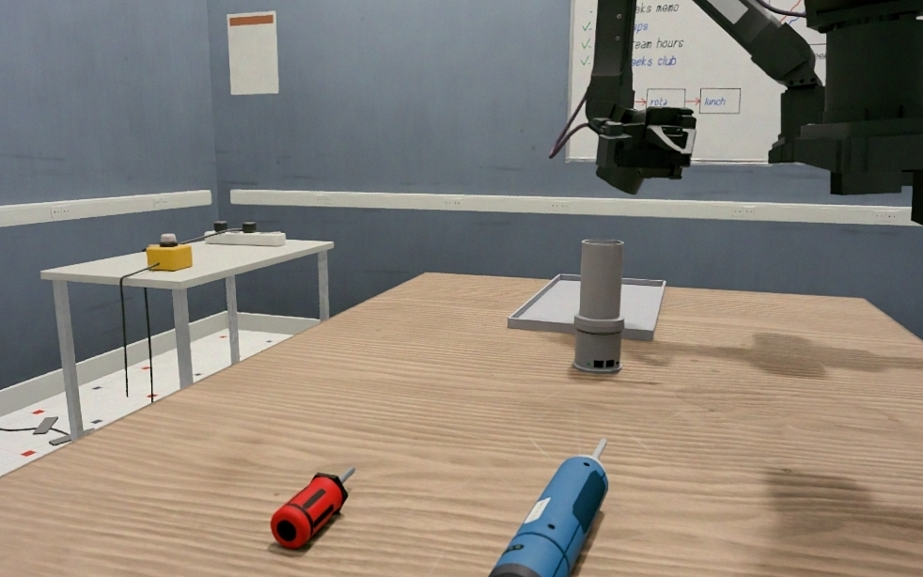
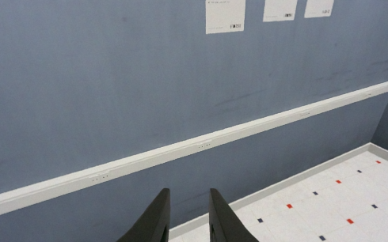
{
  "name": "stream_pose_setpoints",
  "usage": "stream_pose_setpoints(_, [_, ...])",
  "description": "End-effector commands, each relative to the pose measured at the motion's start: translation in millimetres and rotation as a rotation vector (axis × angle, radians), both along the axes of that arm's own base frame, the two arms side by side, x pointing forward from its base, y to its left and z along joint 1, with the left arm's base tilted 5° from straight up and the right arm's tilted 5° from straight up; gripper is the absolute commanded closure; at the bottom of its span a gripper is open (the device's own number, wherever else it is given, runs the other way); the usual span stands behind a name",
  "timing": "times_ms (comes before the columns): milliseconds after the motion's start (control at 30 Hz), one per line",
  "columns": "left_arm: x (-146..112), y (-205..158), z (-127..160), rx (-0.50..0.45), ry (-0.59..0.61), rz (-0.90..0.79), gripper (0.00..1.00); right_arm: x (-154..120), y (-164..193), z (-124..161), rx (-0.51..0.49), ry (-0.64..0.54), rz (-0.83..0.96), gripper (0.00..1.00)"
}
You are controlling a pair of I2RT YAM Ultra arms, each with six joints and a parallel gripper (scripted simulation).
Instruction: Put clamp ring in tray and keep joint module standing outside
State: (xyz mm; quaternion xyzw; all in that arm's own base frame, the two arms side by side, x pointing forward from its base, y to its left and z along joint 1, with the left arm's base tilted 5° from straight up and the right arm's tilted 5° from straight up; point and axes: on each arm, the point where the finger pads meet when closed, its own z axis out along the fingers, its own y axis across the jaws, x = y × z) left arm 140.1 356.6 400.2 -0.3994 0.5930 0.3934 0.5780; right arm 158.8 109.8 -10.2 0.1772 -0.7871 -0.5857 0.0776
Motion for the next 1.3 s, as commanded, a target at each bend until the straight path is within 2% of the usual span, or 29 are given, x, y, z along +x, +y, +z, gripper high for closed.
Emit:
stream_pose_setpoints(0, [-5.7,-4.6,24.6,0.062,-0.038,0.018,0.8,-11.6,-2.5,3.9,0.02,0.041,0.014,0.94])
stream_pose_setpoints(67, [-5.7,-4.6,24.6,0.062,-0.038,0.018,0.8,-6.8,-3.7,2.6,0.016,0.026,0.014,0.94])
stream_pose_setpoints(400, [-5.7,-4.6,24.6,0.062,-0.038,0.018,0.8,-19.7,-8.7,4.2,0.023,0.053,0.016,0.94])
stream_pose_setpoints(633, [-5.7,-4.6,24.6,0.062,-0.038,0.018,0.8,-16.6,-14.0,3.9,0.015,0.025,0.016,0.94])
stream_pose_setpoints(1267, [-5.7,-4.6,24.6,0.062,-0.038,0.018,0.8,-30.0,-23.9,4.4,0.026,0.055,0.004,0.94])
